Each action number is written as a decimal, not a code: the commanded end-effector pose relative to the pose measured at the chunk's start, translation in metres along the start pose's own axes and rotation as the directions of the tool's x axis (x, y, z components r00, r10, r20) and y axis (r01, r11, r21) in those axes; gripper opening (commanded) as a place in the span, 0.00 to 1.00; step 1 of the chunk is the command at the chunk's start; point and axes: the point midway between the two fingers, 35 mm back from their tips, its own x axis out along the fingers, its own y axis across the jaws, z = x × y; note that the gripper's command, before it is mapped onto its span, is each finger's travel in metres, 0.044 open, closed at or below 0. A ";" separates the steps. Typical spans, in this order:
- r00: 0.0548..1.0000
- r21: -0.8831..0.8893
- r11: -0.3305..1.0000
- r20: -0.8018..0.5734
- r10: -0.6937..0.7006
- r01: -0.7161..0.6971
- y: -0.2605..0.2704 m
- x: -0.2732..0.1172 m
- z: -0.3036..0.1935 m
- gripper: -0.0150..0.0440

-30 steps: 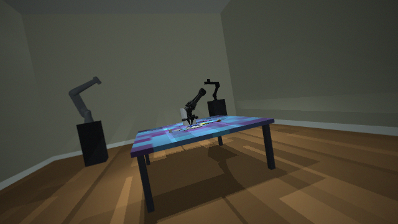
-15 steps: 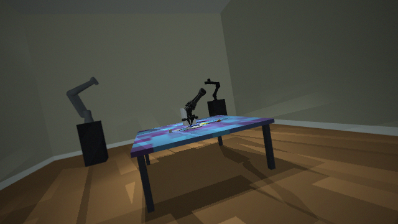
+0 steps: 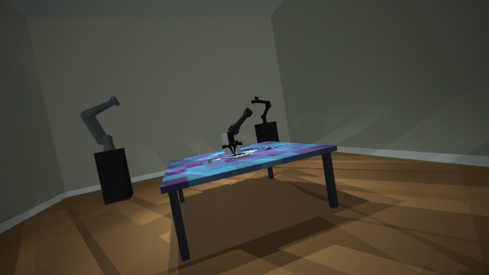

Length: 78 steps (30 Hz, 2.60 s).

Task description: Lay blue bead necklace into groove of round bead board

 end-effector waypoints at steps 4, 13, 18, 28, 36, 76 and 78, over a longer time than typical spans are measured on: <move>1.000 -0.003 1.000 -0.004 0.002 -0.002 -0.001 0.006 -0.002 0.25; 1.000 -0.010 1.000 0.000 -0.001 0.001 -0.001 0.006 -0.001 0.43; 1.000 -0.010 1.000 0.000 -0.001 0.001 -0.001 0.006 -0.001 0.65; 1.000 -0.003 1.000 -0.004 0.001 -0.001 -0.002 0.001 -0.001 1.00; 1.000 -0.003 1.000 -0.004 0.002 -0.002 -0.002 0.001 -0.001 1.00; 1.000 -0.219 0.976 0.005 0.000 0.001 0.001 -0.016 0.013 0.46; 1.000 -0.218 0.976 0.004 0.000 0.001 0.001 -0.013 0.013 0.46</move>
